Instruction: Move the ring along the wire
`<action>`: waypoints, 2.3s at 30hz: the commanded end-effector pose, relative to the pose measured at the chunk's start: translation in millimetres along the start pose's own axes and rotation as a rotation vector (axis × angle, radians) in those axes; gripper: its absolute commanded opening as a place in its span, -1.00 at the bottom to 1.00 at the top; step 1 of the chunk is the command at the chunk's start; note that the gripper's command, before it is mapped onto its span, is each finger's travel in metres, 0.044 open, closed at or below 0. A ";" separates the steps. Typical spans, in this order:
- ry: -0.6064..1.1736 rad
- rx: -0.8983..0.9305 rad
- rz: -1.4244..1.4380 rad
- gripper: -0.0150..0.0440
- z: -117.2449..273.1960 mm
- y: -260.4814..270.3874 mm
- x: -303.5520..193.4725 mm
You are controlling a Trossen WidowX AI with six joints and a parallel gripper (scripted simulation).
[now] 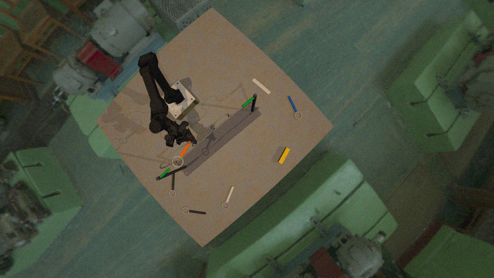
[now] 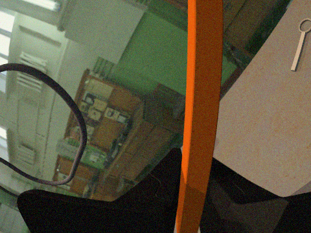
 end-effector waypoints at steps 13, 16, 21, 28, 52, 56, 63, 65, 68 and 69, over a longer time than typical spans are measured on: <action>0.064 0.054 -0.087 -1.00 11.8 17.6 10.7; 0.085 0.069 -0.114 -1.00 14.6 20.7 13.3; 0.130 0.102 -0.172 -1.00 20.4 26.5 19.2; 0.142 0.163 -0.302 -1.00 24.3 40.9 26.6; 0.142 0.242 -0.499 -1.00 29.2 61.9 39.5; 0.142 0.255 -0.533 -1.00 30.2 65.3 42.2; 0.141 0.287 -0.608 -1.00 32.6 72.2 48.7; 0.141 0.299 -0.636 -1.00 33.5 74.6 51.3; 0.141 0.319 -0.683 -1.00 35.2 78.5 55.8; 0.141 0.326 -0.697 -1.00 35.7 79.6 57.3</action>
Point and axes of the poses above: the point midway between the two fingers, 35 mm back from their tips, its own z axis back along the fingers, its own y axis across the jaws, x = y × z, the point moved 7 cm from there along z, back along the fingers, and after that the axes turned 6 degrees about z, right-handed, at the moved point
